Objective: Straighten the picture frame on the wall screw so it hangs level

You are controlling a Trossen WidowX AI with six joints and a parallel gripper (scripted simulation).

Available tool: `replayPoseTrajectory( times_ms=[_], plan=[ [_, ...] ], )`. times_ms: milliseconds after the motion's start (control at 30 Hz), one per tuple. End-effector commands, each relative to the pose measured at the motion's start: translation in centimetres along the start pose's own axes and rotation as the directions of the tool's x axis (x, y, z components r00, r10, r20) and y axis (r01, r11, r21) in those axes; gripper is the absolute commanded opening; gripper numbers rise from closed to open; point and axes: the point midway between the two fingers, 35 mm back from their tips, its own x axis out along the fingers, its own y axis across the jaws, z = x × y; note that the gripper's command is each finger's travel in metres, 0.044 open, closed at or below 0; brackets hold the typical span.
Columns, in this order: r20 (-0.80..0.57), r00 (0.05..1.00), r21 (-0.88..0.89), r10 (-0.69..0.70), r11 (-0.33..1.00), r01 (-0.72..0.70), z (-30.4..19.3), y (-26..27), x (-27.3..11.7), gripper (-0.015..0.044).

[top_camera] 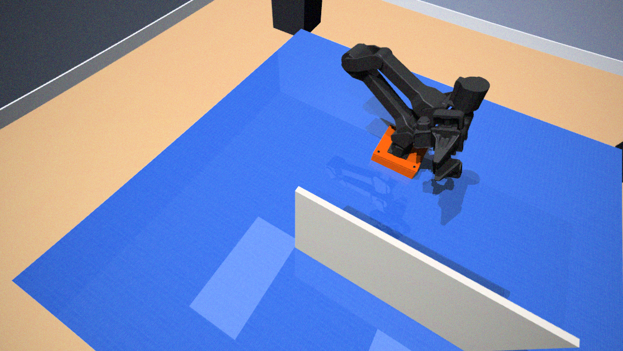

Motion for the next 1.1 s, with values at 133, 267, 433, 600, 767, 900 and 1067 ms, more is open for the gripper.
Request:
replayPoseTrajectory(
  times_ms=[133,267,433,600,767,900,1067],
  plan=[
    [0.003,1.000,-0.005,0.001,1.000,-0.001,0.1,0.0,0.0,0.0260],
    [-0.005,1.000,-0.005,-0.001,1.000,0.001,-0.2,-0.1,0.2,0.0260],
    [-0.042,0.999,-0.054,-0.008,0.999,0.006,-1.6,-1.0,2.2,0.0260],
    [-0.021,1.000,-0.115,0.002,0.993,-0.005,-1.1,-2.5,5.4,0.0260],
    [-0.001,1.000,-0.162,0.008,0.987,-0.008,0.2,-3.7,8.0,0.0260],
    [0.000,1.000,-0.164,0.008,0.986,-0.008,0.3,-3.7,8.1,0.0260],
    [0.000,1.000,-0.164,0.008,0.986,-0.008,0.4,-3.7,8.1,0.0260]
  ],
)
